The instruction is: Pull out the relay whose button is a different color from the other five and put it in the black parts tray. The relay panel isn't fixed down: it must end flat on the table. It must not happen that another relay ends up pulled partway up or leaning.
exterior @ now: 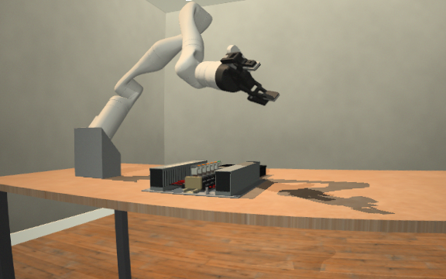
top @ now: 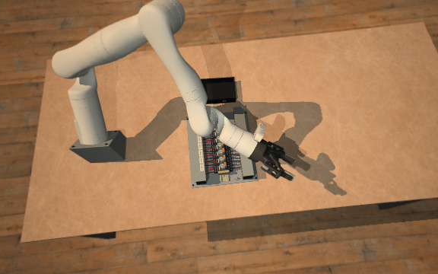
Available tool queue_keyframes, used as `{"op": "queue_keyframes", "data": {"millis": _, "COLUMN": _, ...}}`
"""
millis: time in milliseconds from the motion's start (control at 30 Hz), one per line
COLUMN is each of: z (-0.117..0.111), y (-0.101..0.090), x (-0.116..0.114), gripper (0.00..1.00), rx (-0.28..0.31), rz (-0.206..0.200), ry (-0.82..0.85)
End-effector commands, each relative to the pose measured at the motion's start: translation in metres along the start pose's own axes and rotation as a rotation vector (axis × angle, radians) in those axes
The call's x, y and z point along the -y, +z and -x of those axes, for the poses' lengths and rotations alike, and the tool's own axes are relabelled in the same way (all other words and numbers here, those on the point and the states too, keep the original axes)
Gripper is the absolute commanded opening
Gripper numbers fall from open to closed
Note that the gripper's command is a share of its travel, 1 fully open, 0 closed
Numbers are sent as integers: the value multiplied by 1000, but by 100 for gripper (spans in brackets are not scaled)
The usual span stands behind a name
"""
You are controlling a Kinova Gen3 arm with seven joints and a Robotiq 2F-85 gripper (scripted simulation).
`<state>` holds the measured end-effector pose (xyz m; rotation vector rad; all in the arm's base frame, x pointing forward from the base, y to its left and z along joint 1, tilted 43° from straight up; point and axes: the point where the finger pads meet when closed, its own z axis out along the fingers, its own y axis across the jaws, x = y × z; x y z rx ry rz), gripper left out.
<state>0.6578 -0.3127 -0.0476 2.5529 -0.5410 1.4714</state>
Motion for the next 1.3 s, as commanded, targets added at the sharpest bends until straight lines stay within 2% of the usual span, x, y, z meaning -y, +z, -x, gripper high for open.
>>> {"op": "queue_keyframes", "data": {"millis": 0, "z": -2, "y": 0, "x": -1, "gripper": 100, "rx": -2, "rz": 2, "ry": 0}}
{"op": "queue_keyframes", "data": {"millis": 533, "z": -2, "y": 0, "x": -1, "gripper": 100, "rx": -2, "rz": 2, "ry": 0}}
{"op": "queue_keyframes", "data": {"millis": 567, "z": -2, "y": 0, "x": -1, "gripper": 61, "rx": -2, "rz": 2, "ry": 0}}
{"op": "queue_keyframes", "data": {"millis": 1267, "z": -2, "y": 0, "x": -1, "gripper": 61, "rx": -2, "rz": 2, "ry": 0}}
